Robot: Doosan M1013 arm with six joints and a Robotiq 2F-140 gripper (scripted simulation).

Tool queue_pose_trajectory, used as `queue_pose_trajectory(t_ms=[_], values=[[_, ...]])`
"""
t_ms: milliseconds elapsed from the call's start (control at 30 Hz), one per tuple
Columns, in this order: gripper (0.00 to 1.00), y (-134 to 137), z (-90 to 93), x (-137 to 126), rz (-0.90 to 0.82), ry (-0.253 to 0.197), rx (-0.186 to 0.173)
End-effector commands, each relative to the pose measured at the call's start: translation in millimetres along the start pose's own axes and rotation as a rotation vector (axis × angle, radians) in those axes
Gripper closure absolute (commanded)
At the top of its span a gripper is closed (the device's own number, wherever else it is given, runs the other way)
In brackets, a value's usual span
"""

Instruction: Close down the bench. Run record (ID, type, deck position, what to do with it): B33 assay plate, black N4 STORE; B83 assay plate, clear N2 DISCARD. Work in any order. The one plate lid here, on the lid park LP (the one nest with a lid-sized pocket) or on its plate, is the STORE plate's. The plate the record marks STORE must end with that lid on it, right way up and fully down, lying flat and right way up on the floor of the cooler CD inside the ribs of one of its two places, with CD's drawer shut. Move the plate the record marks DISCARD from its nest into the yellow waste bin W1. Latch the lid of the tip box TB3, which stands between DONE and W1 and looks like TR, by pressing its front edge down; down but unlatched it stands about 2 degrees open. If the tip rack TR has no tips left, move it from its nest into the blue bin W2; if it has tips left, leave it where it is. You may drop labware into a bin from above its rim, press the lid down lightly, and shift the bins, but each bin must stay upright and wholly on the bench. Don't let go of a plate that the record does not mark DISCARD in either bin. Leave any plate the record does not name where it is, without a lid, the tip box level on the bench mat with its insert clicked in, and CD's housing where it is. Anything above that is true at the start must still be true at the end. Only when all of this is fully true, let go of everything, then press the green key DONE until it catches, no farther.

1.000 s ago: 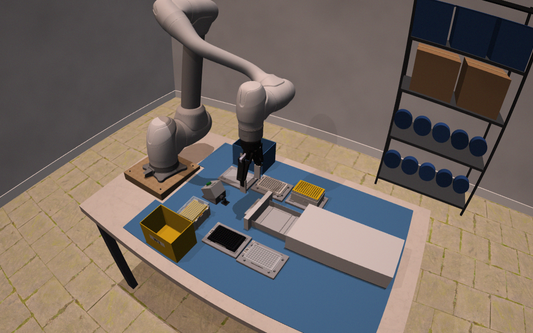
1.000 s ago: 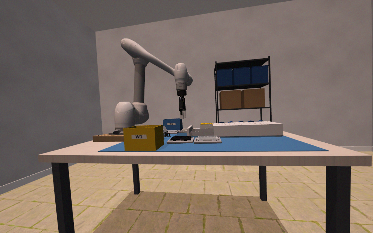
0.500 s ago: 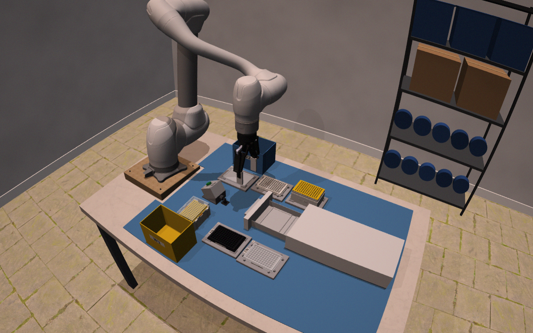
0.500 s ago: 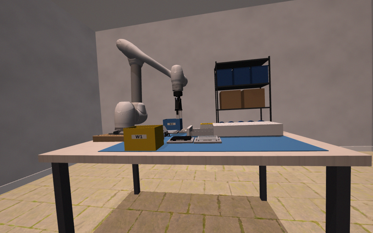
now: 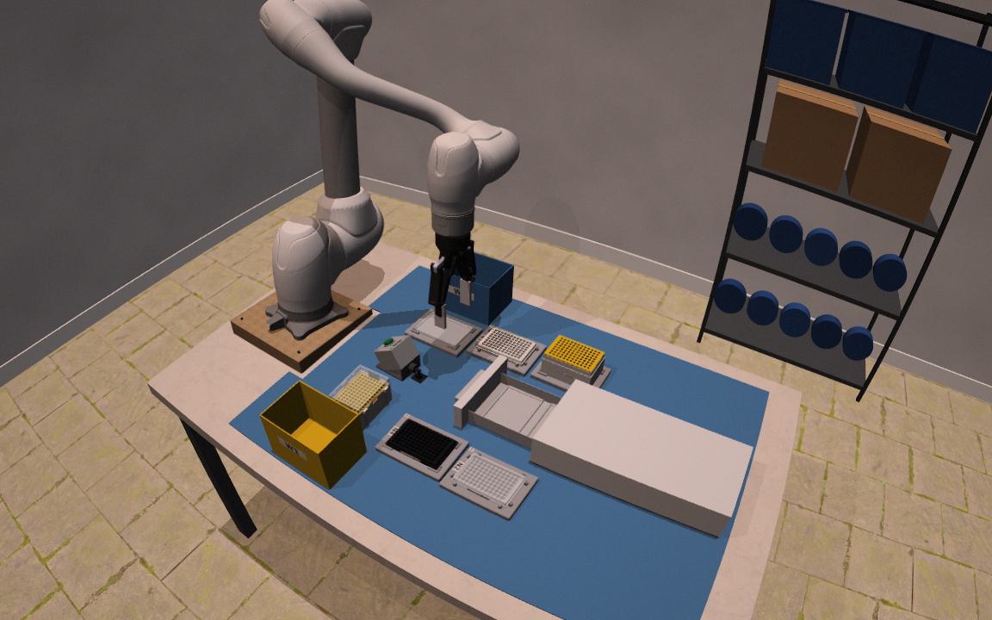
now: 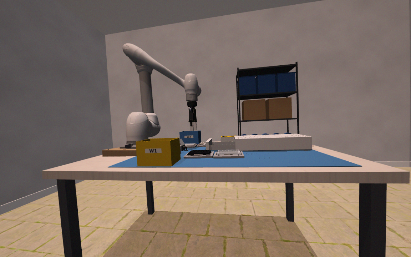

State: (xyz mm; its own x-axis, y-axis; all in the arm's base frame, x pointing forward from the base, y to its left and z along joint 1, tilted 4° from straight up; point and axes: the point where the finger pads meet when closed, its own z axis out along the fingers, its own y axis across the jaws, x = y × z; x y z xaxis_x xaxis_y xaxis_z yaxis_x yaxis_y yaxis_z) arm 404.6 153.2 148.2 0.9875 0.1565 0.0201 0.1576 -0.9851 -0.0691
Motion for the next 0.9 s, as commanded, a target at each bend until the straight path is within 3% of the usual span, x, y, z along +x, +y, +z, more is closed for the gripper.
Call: queue_pose_trajectory(t_ms=[0, 867], values=[[0.34, -9.1, -0.6, -10.2, 0.0, 0.0, 0.0], [0.34, -69.4, -3.8, -78.8, 0.0, 0.0, 0.0]])
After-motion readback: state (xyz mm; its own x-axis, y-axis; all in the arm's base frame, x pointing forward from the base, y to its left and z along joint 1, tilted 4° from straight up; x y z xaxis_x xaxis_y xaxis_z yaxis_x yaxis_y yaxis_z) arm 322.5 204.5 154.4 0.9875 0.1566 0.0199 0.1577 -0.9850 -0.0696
